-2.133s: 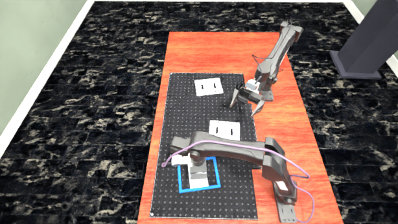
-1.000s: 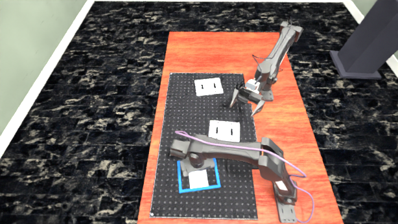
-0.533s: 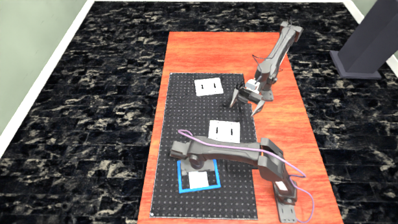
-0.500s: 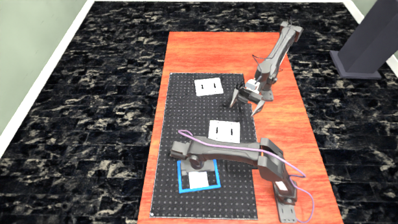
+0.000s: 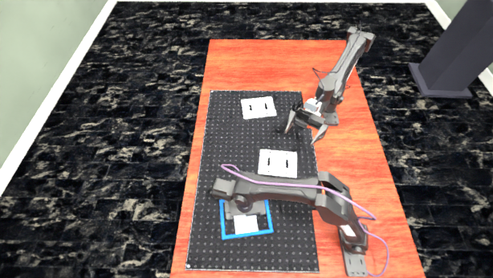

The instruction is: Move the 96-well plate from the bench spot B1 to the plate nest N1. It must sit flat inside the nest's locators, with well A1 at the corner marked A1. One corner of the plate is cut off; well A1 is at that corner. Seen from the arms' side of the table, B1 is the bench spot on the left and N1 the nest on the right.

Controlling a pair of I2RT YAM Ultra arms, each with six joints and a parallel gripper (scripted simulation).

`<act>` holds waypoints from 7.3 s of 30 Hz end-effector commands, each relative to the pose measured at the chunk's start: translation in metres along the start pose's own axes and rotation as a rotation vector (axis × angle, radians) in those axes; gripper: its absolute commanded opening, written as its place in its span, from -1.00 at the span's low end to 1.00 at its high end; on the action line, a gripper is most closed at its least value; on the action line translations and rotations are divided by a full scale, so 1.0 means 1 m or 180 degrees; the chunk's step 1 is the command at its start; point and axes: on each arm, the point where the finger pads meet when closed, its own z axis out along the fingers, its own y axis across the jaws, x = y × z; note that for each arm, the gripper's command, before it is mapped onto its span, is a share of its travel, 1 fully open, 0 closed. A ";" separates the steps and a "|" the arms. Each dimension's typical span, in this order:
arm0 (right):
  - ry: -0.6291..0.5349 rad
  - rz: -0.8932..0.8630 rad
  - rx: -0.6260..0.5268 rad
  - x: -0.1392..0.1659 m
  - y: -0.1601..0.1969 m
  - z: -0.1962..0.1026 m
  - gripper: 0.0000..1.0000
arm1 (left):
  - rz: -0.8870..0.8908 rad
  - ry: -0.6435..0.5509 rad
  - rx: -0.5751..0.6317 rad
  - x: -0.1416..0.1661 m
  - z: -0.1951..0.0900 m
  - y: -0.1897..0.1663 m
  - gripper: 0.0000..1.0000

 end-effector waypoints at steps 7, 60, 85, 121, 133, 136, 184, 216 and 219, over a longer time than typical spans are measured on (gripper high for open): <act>-0.0156 -0.0022 0.0035 -0.017 -0.001 -0.003 1.00 | -0.0015 -0.0020 -0.0008 0.002 0.020 0.004 1.00; -0.0156 -0.0022 0.0035 -0.017 -0.001 -0.003 1.00 | -0.0022 -0.0040 -0.0053 0.001 -0.026 0.005 0.56; 0.0855 0.0052 0.0352 -0.037 -0.020 -0.189 1.00 | -0.0010 -0.0030 -0.0030 -0.001 -0.023 0.004 0.56; 0.0697 0.0067 0.0413 -0.048 -0.016 -0.240 1.00 | -0.0119 0.0006 0.0013 -0.194 -0.026 -0.164 0.56; 0.0697 0.0067 0.0413 -0.048 -0.016 -0.240 1.00 | -0.0236 -0.0045 -0.0082 -0.208 -0.027 -0.172 0.56; 0.0697 0.0067 0.0413 -0.048 -0.016 -0.240 1.00 | -0.0689 -0.0036 -0.0072 -0.208 -0.027 -0.172 0.56; 0.0697 0.0067 0.0413 -0.048 -0.016 -0.240 1.00 | -0.4207 0.0034 -0.0008 -0.205 -0.005 -0.171 0.56; 0.0697 0.0067 0.0413 -0.048 -0.016 -0.240 1.00 | -0.4239 -0.0051 -0.0001 -0.211 0.022 -0.168 0.56; 0.0697 0.0067 0.0413 -0.048 -0.016 -0.240 1.00 | -0.4236 -0.0013 0.0003 -0.209 0.029 -0.169 0.56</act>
